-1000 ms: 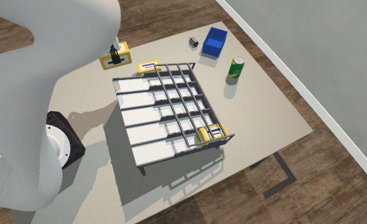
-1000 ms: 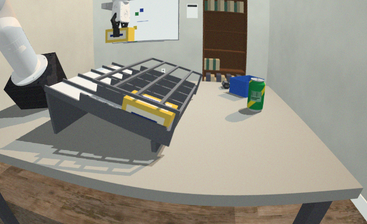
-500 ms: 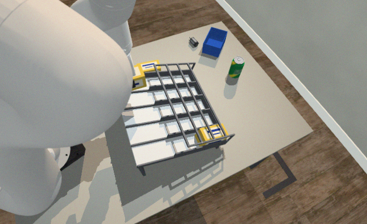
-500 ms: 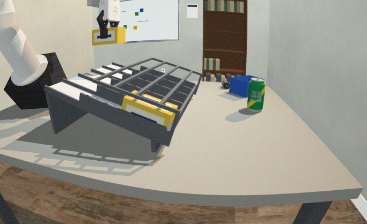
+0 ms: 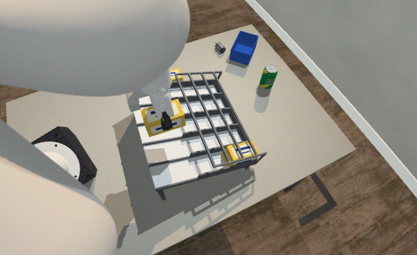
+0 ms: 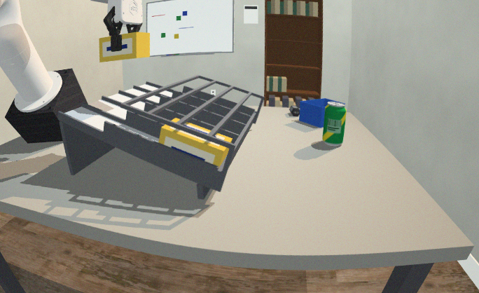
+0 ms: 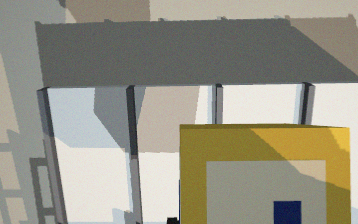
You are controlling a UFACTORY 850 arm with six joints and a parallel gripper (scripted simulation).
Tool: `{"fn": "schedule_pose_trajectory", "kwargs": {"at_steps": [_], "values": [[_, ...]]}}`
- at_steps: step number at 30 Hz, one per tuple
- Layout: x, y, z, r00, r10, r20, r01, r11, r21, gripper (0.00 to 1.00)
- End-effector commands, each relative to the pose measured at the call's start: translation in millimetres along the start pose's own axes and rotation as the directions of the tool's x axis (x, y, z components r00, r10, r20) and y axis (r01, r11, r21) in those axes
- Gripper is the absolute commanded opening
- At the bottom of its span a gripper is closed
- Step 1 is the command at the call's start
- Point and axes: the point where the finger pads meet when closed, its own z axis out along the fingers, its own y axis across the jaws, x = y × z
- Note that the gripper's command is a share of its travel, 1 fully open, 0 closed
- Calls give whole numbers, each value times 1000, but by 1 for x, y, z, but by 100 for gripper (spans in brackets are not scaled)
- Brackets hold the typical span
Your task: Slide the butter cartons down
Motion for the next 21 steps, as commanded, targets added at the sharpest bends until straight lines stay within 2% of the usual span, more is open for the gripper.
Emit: {"fn": "schedule_pose_trajectory", "kwargs": {"at_steps": [1,9,10,21], "values": [[-11,-39,-5,1000,-4,0,4,1000,-14,0],[-11,-39,-5,1000,-4,0,4,1000,-14,0],[-12,-39,13,1000,-4,1,4,1000,-14,0],[-12,-39,13,1000,-4,1,4,1000,-14,0]]}}
